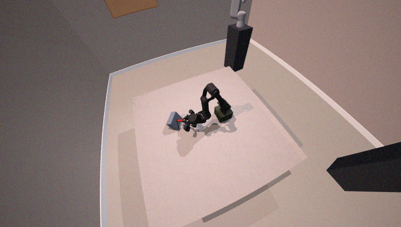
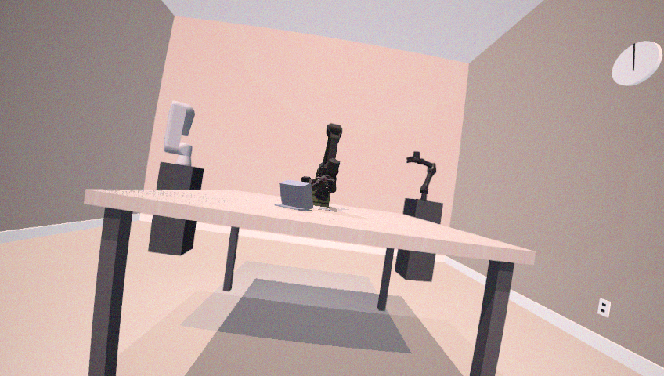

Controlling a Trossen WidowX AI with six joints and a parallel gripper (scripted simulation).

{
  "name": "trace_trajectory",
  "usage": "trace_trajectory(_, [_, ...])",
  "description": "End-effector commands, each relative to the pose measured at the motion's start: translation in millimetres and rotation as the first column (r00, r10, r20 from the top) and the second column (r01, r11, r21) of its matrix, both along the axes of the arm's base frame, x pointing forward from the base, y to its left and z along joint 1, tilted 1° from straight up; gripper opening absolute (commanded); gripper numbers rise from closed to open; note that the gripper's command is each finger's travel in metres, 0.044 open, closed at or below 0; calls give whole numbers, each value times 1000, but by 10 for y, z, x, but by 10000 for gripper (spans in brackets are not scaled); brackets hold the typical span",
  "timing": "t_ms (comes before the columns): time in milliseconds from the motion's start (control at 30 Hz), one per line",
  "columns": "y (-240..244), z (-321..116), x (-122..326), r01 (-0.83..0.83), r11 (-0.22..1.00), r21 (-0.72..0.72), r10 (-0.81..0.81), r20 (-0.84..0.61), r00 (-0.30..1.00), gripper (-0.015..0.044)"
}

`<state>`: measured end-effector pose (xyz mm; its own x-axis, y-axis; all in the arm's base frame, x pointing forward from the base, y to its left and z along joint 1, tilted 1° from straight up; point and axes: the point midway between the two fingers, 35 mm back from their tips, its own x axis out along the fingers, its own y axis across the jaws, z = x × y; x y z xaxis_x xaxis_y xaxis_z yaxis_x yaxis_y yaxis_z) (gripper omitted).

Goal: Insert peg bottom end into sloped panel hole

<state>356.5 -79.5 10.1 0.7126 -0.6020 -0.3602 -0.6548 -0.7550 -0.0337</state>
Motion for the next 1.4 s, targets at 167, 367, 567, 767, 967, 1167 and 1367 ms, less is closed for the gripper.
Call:
trace_trajectory(167, [-15, -28, 24, 1, 1000, 0, -1, 1, 1000, 0])
trace_trajectory(367, [-20, -44, 36, 1, 1000, 0, -1, 1, 1000, 0])
trace_trajectory(567, [-38, -60, 62, 1, 1000, 0, -1, 1, 1000, 0])
trace_trajectory(767, [-63, -74, 92, 1, 1000, 0, -1, 1, 1000, 0])
trace_trajectory(967, [-89, -87, 122, 1, 1000, 0, -1, 1, 1000, 0])
trace_trajectory(1167, [-115, -100, 152, 1, 1000, 0, -1, 2, 1000, 0])
trace_trajectory(1367, [-140, -114, 181, 1, 1000, -1, -1, 2, 1000, 0])
